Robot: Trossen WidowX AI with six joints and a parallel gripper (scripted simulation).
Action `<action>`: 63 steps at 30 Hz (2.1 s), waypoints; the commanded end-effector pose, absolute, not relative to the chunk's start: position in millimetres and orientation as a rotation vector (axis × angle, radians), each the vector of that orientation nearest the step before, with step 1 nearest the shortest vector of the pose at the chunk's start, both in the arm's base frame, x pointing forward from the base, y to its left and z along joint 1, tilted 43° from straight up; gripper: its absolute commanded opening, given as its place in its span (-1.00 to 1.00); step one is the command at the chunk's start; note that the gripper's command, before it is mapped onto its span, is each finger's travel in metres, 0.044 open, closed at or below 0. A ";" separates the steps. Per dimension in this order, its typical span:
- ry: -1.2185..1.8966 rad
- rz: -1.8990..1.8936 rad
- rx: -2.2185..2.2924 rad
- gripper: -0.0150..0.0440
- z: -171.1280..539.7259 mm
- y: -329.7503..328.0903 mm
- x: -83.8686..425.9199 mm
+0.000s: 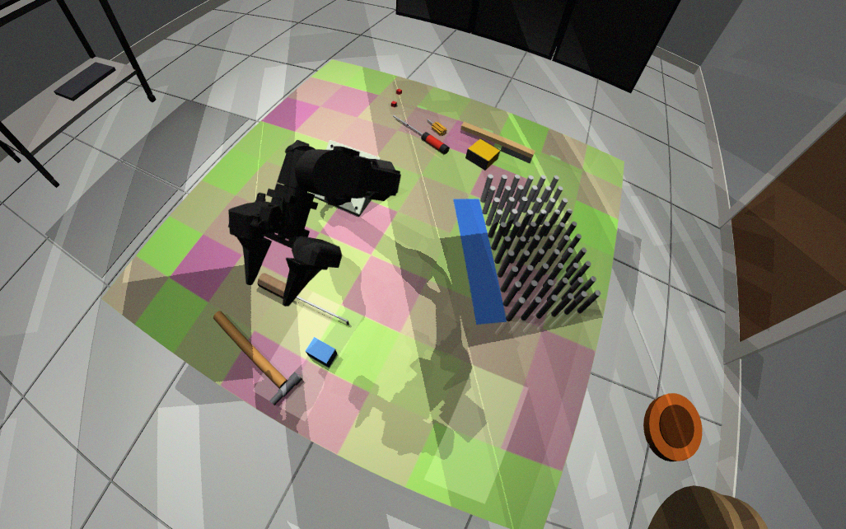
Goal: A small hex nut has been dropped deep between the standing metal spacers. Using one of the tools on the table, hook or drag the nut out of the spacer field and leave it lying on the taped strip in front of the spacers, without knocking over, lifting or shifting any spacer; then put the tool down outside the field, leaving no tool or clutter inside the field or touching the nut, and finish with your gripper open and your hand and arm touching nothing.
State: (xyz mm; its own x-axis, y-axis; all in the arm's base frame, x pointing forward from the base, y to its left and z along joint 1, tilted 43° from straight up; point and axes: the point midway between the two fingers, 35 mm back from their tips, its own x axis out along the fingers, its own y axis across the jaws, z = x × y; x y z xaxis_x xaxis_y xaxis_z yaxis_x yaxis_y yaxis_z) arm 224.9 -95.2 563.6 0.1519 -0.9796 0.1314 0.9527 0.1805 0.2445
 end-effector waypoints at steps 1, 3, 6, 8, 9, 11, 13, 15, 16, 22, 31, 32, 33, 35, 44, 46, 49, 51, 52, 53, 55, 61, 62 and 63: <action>-0.287 -1.394 0.105 0.95 564.8 -95.3 223.8; -0.313 -1.419 0.047 1.00 574.4 -95.1 215.0; -0.354 -1.360 0.018 1.00 590.2 -81.5 189.6; -0.378 -1.311 0.016 1.00 597.9 -75.0 172.1; -0.389 -1.288 0.016 1.00 601.2 -73.0 163.3; -0.411 -1.241 0.019 1.00 607.0 -71.2 145.3; -0.432 -1.194 0.025 1.00 611.5 -72.9 127.2; -0.451 -1.149 0.035 1.00 614.3 -78.1 110.3; -0.460 -1.128 0.040 1.00 615.1 -81.9 102.5; -0.494 -1.011 0.088 1.00 610.9 -119.1 68.2; -0.477 -0.865 0.182 1.00 577.2 -198.0 71.4; -0.470 -0.849 0.191 1.00 572.2 -205.8 76.2; -0.462 -0.833 0.199 1.00 566.9 -213.3 81.9; -0.444 -0.802 0.216 1.00 555.3 -227.4 95.4; -0.300 -0.656 0.273 1.00 484.8 -262.1 187.0; -0.255 -0.620 0.279 1.00 465.2 -261.0 211.7; -0.182 -0.564 0.280 1.00 434.3 -252.8 249.4; -0.136 -0.531 0.276 1.00 413.1 -245.2 273.6; -0.113 -0.517 0.273 1.00 402.0 -240.7 285.5; -0.090 -0.502 0.269 1.00 391.3 -235.7 296.6; -0.045 -0.473 0.258 1.00 369.8 -223.5 317.8; 0.093 -0.381 0.199 1.00 304.6 -172.3 370.8; 0.115 -0.365 0.185 1.00 293.6 -162.0 377.7; 0.138 -0.348 0.170 1.00 282.7 -151.2 384.1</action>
